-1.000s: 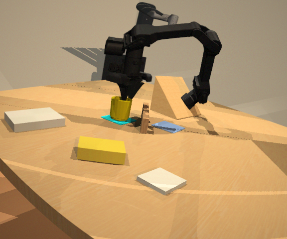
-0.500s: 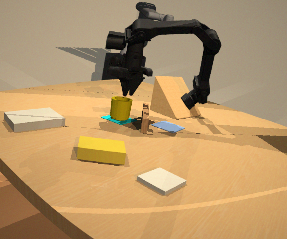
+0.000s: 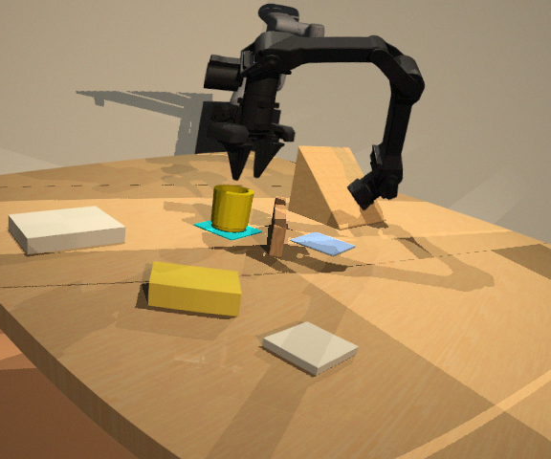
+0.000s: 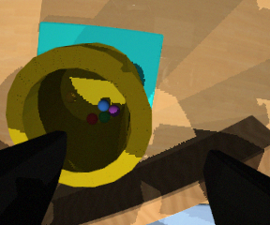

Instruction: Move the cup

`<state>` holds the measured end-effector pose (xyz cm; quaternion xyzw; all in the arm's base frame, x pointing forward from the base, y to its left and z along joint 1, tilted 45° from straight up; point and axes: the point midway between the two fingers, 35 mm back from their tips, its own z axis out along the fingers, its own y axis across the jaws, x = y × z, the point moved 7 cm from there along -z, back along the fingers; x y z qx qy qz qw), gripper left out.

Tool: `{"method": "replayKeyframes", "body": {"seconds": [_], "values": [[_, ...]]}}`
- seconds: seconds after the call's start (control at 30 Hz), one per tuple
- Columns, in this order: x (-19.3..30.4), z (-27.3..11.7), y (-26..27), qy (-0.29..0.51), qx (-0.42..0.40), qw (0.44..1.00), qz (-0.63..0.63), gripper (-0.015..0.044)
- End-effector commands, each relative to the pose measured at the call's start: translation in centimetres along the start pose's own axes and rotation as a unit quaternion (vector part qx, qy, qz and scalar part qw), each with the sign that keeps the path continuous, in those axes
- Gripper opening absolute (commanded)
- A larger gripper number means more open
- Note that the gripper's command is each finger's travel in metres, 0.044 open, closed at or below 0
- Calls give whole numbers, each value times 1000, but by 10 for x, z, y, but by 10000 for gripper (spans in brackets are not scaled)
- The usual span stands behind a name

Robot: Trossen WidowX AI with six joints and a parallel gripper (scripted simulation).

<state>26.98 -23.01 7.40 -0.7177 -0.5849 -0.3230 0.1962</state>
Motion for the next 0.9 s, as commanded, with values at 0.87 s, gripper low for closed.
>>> {"method": "replayKeyframes", "body": {"seconds": [0.87], "values": [[1,-59,1,-2,-1,1000,1,440]]}}
